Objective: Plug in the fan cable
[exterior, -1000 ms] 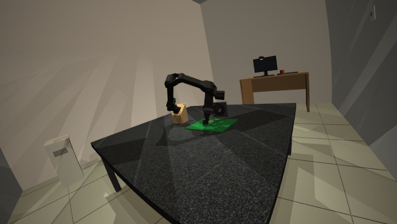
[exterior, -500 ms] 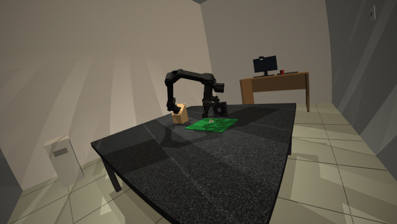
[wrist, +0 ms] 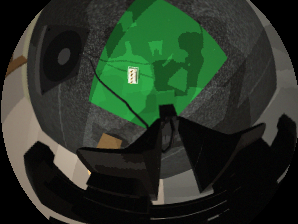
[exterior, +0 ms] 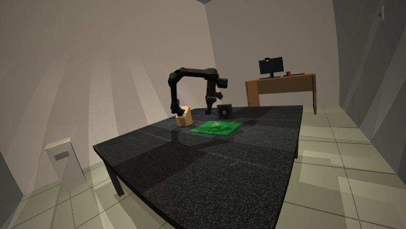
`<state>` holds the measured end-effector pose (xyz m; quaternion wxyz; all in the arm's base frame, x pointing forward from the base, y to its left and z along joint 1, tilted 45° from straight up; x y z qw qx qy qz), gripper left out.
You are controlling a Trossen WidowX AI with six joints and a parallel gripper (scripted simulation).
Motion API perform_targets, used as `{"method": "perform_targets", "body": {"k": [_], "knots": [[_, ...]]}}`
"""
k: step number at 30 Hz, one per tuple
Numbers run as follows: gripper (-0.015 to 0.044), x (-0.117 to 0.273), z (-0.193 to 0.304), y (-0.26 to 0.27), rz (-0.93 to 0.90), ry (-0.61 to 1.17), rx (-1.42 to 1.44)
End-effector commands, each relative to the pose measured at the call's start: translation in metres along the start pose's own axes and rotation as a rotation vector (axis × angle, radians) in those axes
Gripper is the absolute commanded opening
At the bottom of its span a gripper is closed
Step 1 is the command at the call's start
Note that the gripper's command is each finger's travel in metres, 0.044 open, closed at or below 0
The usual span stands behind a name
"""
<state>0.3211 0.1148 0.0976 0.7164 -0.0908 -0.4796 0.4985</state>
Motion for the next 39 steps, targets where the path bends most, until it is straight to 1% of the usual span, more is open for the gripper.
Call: {"method": "perform_targets", "body": {"k": [1,11,17,39], "knots": [[0.0000,0.001,0.007,-0.002,-0.011,-0.041,-0.002],[0.0000,-0.002,0.031,-0.004,-0.018,-0.230,-0.001],[0.0000,-0.004,0.031,-0.004,-0.034,-0.239,-0.002],[0.0000,-0.038,0.037,-0.003,-0.277,-0.380,-0.015]]}}
Point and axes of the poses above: the point midway between the two fingers, 35 mm back from their tips, its own x axis back along the fingers, its own y axis across the jaws, z = x × y, the point moved 6 cm from there along x, back along the fingers, and after that the axes turned 5 degrees about -x, right-handed, at the moved point
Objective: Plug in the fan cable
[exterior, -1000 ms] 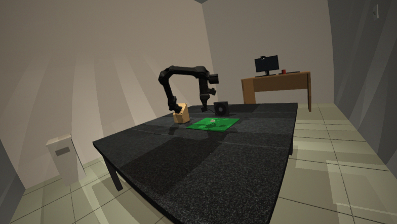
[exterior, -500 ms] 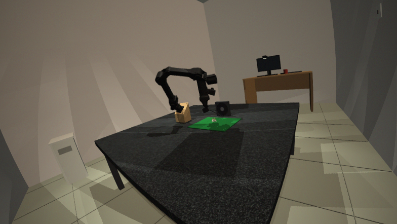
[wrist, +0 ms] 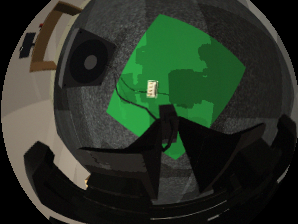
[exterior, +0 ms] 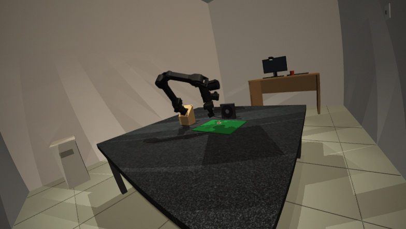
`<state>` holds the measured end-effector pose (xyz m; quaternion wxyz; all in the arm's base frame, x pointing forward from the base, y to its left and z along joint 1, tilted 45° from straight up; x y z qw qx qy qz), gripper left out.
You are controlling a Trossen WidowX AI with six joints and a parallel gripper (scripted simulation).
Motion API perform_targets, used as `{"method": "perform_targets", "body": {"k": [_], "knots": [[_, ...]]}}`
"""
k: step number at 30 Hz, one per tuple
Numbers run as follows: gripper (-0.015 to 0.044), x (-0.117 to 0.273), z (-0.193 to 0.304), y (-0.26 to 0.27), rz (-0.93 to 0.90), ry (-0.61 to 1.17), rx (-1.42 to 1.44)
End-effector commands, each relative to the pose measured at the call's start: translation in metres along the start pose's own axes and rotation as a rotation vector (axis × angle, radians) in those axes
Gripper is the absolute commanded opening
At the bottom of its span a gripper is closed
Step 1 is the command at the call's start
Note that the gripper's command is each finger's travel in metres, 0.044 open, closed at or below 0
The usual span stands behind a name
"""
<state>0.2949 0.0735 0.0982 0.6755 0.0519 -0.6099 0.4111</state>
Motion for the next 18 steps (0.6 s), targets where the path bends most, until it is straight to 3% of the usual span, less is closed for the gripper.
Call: {"method": "perform_targets", "body": {"k": [1,18], "knots": [[0.0000,-0.004,0.004,-0.001,-0.041,-0.034,-0.002],[0.0000,-0.022,0.016,-0.006,-0.187,-0.223,-0.015]]}}
Point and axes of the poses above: the point midway between the two fingers, 35 mm back from their tips, its own x axis back along the fingers, its own y axis across the jaws, z = x × y, the point moved 6 cm from there along x, back along the fingers, and after that the axes turned 5 degrees about -x, right-handed, at the moved point
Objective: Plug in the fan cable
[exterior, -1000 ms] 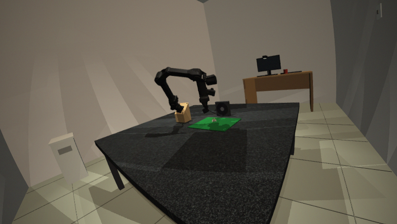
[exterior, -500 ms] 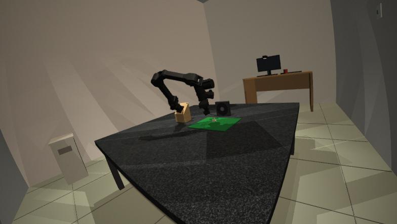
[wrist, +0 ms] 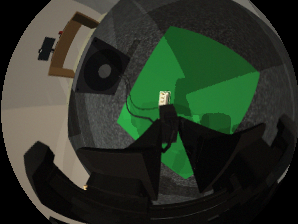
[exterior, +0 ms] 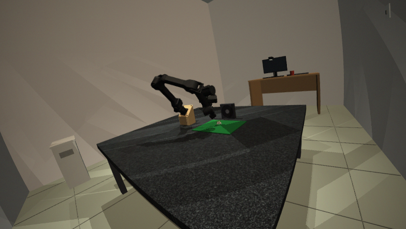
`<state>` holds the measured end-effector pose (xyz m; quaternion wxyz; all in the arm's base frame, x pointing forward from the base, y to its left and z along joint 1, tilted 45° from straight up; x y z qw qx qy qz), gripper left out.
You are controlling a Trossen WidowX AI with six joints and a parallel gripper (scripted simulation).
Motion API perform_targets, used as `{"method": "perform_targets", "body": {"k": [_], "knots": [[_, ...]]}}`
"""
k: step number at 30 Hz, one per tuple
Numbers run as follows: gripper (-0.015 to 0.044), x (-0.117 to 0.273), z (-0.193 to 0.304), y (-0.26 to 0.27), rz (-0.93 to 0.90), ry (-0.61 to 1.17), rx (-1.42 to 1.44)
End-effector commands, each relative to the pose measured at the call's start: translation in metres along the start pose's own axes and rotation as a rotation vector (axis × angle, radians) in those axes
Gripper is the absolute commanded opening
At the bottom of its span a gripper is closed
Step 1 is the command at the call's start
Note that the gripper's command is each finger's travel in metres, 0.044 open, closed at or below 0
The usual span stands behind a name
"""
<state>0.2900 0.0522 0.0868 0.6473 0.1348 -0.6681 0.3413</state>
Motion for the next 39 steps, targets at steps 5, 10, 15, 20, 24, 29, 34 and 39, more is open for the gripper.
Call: {"method": "perform_targets", "body": {"k": [5,10,15,20,24,29,34,39], "knots": [[0.0000,-0.005,0.007,-0.003,-0.052,-0.097,0.006],[0.0000,-0.007,0.011,-0.005,-0.077,-0.164,0.010],[0.0000,-0.009,0.015,-0.007,-0.096,-0.233,0.017],[0.0000,-0.010,0.019,-0.009,-0.109,-0.304,0.027],[0.0000,-0.011,0.023,-0.011,-0.114,-0.361,0.036],[0.0000,-0.011,0.027,-0.013,-0.115,-0.434,0.050],[0.0000,-0.011,0.032,-0.015,-0.110,-0.508,0.067],[0.0000,-0.011,0.036,-0.016,-0.098,-0.581,0.087]]}}
Point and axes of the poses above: the point midway between the two fingers, 35 mm back from their tips, its own x axis back along the fingers, its own y axis across the jaws, z = x × y, the point moved 6 cm from there along x, back along the fingers, and after that the axes turned 5 degrees about -x, right-handed, at the moved point
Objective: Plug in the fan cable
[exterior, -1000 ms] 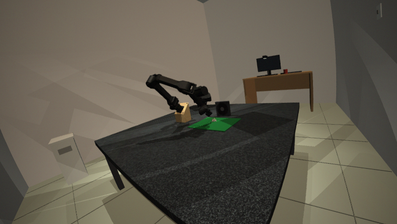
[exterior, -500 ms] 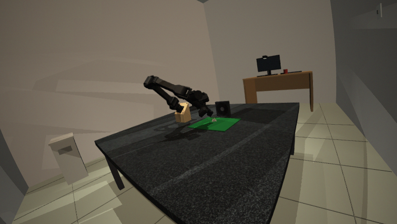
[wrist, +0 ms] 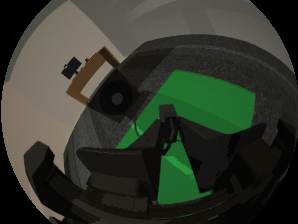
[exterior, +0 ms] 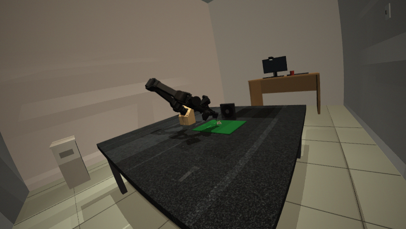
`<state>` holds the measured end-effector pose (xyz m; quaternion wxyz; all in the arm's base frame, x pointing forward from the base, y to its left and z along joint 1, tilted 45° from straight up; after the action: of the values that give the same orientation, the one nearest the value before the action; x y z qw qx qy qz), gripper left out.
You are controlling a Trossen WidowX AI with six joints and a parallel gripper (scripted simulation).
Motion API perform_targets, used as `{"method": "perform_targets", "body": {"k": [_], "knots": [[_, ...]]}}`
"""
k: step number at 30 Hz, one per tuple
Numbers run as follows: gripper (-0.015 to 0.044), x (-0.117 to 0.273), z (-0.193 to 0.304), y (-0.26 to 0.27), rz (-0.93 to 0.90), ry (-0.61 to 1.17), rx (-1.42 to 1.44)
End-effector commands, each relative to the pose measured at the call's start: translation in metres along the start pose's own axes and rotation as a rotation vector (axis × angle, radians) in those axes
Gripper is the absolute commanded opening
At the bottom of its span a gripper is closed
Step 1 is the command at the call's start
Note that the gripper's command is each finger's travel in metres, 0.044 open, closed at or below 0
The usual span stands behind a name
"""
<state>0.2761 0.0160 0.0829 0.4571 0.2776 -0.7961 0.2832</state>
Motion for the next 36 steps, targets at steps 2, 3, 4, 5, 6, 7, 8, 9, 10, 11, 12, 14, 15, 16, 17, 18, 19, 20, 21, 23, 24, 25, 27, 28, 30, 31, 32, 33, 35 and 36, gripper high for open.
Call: {"method": "perform_targets", "body": {"k": [2,3,4,5,6,7,8,9,10,11,12,14,15,16,17,18,19,20,21,23,24,25,27,28,30,31,32,33,35,36], "knots": [[0.0000,0.003,0.004,0.000,0.007,-0.069,0.029],[0.0000,0.004,0.005,0.000,0.010,-0.083,0.035],[0.0000,0.005,0.005,0.000,0.012,-0.097,0.041],[0.0000,0.005,0.006,0.000,0.016,-0.111,0.047],[0.0000,0.006,0.007,0.000,0.019,-0.125,0.054],[0.0000,0.007,0.008,0.000,0.022,-0.139,0.061],[0.0000,0.008,0.008,0.000,0.026,-0.153,0.067],[0.0000,0.008,0.009,-0.001,0.030,-0.166,0.074],[0.0000,0.009,0.010,-0.001,0.034,-0.179,0.081],[0.0000,0.010,0.011,-0.001,0.038,-0.192,0.088],[0.0000,0.011,0.011,-0.001,0.042,-0.205,0.095],[0.0000,0.012,0.013,-0.001,0.051,-0.231,0.110],[0.0000,0.013,0.014,-0.001,0.056,-0.244,0.117],[0.0000,0.014,0.014,-0.001,0.061,-0.257,0.125],[0.0000,0.015,0.015,0.000,0.066,-0.270,0.133],[0.0000,0.016,0.016,0.000,0.071,-0.282,0.141],[0.0000,0.017,0.017,0.000,0.076,-0.295,0.149],[0.0000,0.018,0.018,0.000,0.082,-0.307,0.157],[0.0000,0.019,0.018,0.000,0.088,-0.320,0.166],[0.0000,0.020,0.020,0.000,0.100,-0.344,0.183],[0.0000,0.021,0.021,0.001,0.106,-0.356,0.192],[0.0000,0.022,0.021,0.001,0.112,-0.368,0.201],[0.0000,0.024,0.023,0.001,0.126,-0.392,0.219],[0.0000,0.025,0.024,0.002,0.132,-0.403,0.229],[0.0000,0.027,0.025,0.002,0.146,-0.426,0.248],[0.0000,0.028,0.026,0.003,0.154,-0.437,0.258],[0.0000,0.029,0.027,0.003,0.161,-0.448,0.268],[0.0000,0.030,0.028,0.003,0.169,-0.459,0.278],[0.0000,0.032,0.029,0.004,0.182,-0.479,0.297],[0.0000,0.033,0.029,0.005,0.186,-0.484,0.302]]}}
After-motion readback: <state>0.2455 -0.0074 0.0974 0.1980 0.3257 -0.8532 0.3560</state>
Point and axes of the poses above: the point midway between the two fingers, 35 mm back from their tips, its own x axis back along the fingers, its own y axis across the jaws, z = x × y, the point moved 6 cm from there along x, back along the fingers, and after that the axes turned 5 degrees about -x, right-handed, at the moved point
